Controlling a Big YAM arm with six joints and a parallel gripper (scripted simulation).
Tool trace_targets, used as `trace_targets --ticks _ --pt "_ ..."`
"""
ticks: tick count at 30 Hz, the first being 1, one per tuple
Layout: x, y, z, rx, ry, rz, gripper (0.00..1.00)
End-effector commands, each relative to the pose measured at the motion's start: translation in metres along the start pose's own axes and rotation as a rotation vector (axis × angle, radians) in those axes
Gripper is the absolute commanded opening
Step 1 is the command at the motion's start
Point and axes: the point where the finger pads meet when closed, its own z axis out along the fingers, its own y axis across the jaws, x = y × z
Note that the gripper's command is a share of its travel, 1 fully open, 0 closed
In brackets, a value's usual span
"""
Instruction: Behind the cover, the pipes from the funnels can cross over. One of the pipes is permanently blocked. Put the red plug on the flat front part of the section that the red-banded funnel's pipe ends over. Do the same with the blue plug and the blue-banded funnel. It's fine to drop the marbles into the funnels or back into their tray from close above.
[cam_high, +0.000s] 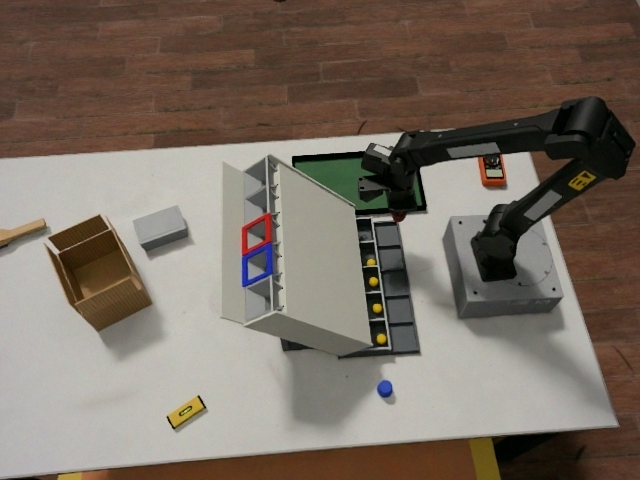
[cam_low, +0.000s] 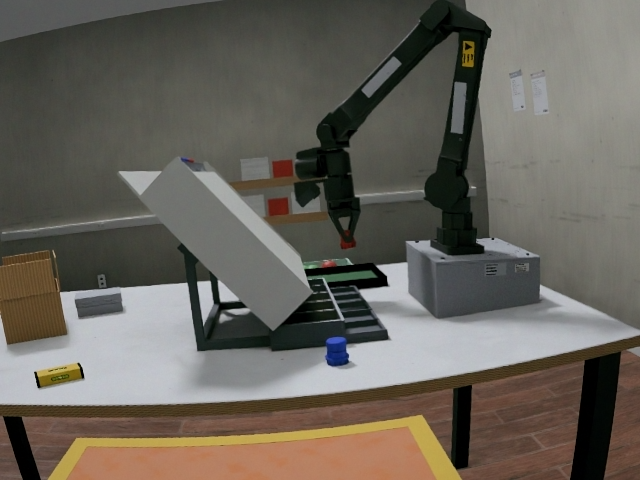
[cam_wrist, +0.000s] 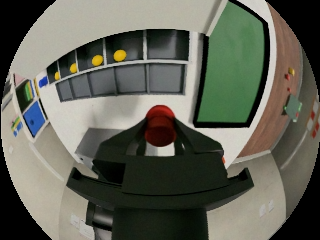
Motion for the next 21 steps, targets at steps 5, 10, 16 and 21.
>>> trace_targets --ticks 5,10,16,21 --pt "-0.0141 -0.0120 -0.0121 0.022 -0.044 0.002 0.00" --pt "-0.0160 -0.0140 -0.0141 0.016 -0.031 0.001 0.00" --pt "-0.0183 -0.0164 -0.0166 0.009 -0.017 0.000 0.00" --pt "-0.0195 -0.0176 -0.0178 0.005 -0.010 -0.001 0.00"
